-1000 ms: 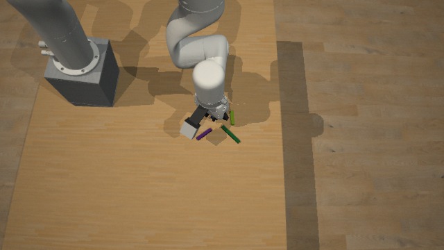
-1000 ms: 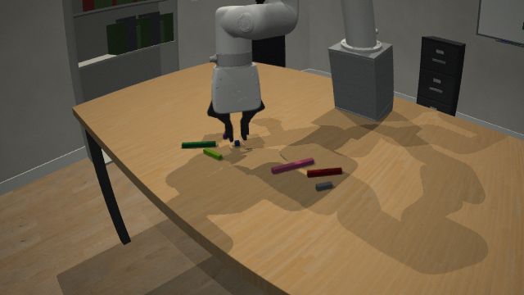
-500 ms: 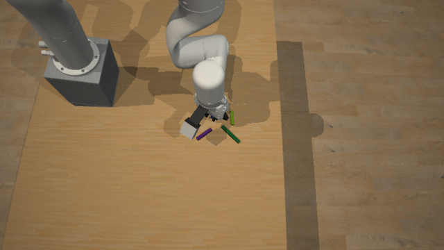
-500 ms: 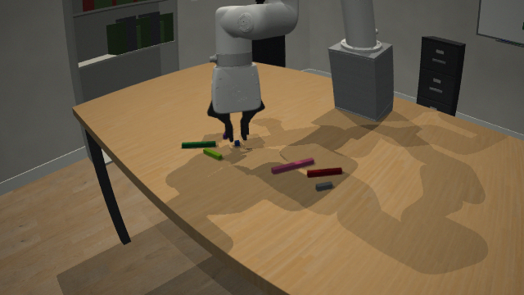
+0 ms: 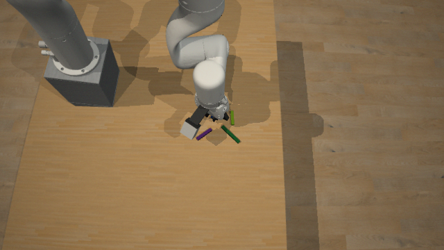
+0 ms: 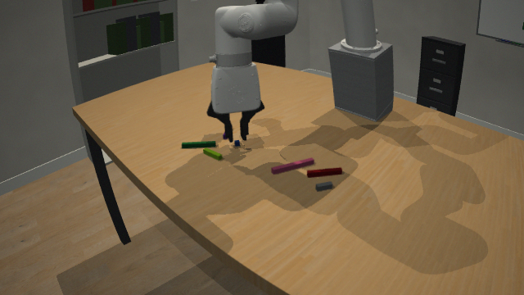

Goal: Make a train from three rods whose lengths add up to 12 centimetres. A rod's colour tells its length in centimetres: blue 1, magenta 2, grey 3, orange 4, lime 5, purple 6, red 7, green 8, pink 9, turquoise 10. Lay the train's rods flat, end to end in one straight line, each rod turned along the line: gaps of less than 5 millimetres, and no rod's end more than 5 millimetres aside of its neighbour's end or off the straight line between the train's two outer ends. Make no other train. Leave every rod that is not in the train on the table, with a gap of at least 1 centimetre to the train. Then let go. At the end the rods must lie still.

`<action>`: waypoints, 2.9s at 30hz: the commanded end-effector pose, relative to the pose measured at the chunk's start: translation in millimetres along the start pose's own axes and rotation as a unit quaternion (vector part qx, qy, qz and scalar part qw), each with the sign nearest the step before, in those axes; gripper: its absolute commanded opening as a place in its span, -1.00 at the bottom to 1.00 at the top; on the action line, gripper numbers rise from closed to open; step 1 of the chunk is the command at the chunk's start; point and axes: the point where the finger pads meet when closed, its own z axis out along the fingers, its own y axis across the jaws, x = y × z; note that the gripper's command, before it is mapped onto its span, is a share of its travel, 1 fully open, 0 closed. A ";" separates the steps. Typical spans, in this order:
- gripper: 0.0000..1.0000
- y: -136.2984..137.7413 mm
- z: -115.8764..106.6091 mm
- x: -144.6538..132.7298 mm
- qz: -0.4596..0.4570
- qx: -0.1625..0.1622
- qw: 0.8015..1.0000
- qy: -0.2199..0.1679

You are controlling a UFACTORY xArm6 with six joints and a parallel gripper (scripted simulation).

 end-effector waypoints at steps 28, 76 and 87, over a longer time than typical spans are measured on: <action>-0.51 -1.3 -0.7 -0.5 0.000 0.001 1.000 0.000; -0.51 -1.4 13.4 -0.5 0.000 0.001 1.000 0.000; -0.51 -1.4 13.4 -0.5 0.000 0.001 1.000 0.000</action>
